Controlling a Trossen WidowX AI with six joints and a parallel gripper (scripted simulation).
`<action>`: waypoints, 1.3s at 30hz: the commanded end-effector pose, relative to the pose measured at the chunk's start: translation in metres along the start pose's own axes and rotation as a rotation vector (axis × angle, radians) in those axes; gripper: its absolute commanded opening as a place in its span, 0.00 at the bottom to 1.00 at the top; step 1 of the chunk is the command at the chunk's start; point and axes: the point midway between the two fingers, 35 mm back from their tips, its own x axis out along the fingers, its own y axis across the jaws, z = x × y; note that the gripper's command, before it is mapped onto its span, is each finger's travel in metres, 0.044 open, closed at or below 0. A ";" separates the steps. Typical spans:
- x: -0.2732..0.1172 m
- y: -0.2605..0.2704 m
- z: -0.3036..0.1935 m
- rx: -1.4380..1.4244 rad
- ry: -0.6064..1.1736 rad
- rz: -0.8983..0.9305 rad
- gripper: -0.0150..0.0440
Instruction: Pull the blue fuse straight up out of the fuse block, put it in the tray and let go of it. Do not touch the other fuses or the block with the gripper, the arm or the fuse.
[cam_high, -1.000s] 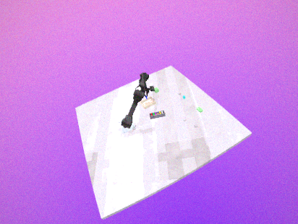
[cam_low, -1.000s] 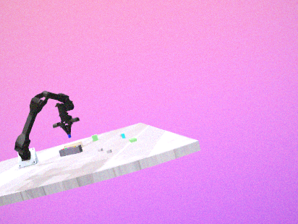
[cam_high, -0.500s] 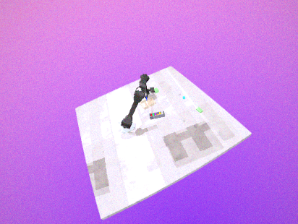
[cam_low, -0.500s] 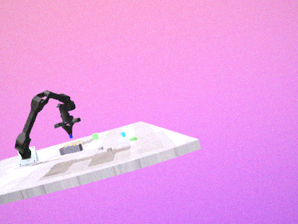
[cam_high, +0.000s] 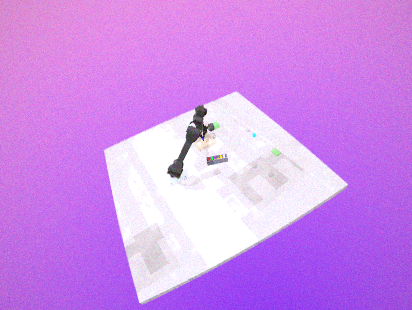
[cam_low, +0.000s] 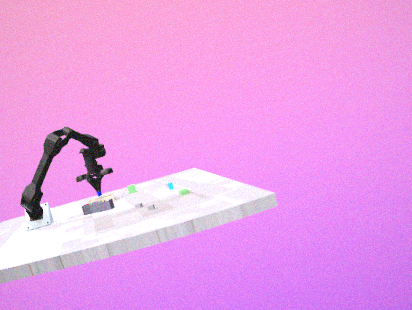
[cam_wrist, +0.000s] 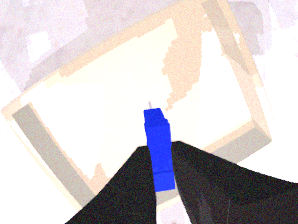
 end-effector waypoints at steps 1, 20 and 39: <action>0.005 0.001 -0.002 -0.008 0.010 -0.001 0.25; -0.036 0.001 -0.001 -0.009 0.009 0.000 0.81; -0.035 0.002 -0.001 -0.016 0.011 -0.006 0.81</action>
